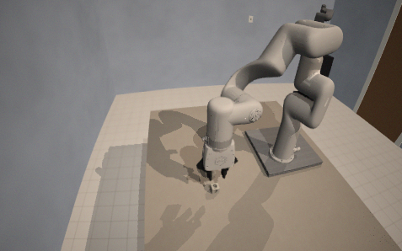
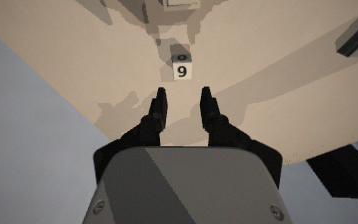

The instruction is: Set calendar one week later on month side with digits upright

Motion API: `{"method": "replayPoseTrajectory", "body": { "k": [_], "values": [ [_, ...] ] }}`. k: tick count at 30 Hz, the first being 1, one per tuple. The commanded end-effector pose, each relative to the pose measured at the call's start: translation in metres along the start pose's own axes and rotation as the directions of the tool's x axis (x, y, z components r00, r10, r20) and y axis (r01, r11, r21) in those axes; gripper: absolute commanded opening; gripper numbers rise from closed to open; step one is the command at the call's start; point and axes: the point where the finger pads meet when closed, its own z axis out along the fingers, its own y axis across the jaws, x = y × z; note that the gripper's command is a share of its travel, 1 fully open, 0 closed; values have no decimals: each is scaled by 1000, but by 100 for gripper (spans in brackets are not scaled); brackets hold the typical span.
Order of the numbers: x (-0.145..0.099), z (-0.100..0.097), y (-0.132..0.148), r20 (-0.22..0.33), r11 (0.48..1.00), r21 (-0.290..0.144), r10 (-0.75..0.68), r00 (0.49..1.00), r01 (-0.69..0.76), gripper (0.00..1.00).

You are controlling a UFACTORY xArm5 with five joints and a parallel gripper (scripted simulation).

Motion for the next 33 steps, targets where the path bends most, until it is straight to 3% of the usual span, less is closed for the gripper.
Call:
{"method": "replayPoseTrajectory", "body": {
  "k": [1, 22, 33],
  "values": [
    [0, -1, -1, 1, 1000, 3, 0, 1000, 0, 47],
    [0, 8, -1, 1, 1000, 3, 0, 1000, 0, 47],
    [0, 25, -1, 1, 1000, 3, 0, 1000, 0, 47]
  ]
}}
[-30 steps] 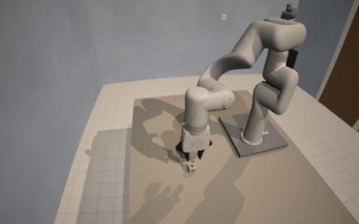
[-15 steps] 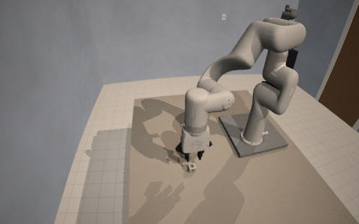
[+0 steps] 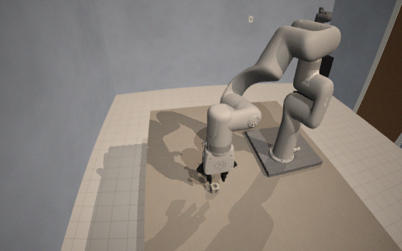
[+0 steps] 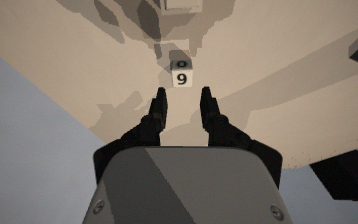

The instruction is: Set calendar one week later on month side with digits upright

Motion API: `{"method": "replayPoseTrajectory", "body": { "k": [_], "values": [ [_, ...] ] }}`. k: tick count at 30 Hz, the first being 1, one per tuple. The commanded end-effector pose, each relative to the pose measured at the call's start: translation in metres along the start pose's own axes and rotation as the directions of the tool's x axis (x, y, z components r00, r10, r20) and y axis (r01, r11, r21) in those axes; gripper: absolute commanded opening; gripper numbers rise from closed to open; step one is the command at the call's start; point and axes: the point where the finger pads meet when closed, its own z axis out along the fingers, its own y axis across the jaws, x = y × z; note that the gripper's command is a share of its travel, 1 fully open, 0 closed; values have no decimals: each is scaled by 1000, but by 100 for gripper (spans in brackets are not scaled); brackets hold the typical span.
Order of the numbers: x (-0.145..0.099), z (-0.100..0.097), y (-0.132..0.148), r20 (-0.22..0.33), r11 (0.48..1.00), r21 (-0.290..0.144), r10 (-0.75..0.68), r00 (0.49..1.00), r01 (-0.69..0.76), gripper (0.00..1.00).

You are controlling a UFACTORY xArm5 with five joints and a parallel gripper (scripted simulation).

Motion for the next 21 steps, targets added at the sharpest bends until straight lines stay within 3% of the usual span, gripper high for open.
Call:
{"method": "replayPoseTrajectory", "body": {
  "k": [1, 21],
  "values": [
    [0, 6, -1, 1, 1000, 3, 0, 1000, 0, 47],
    [0, 27, -2, 1, 1000, 3, 0, 1000, 0, 47]
  ]
}}
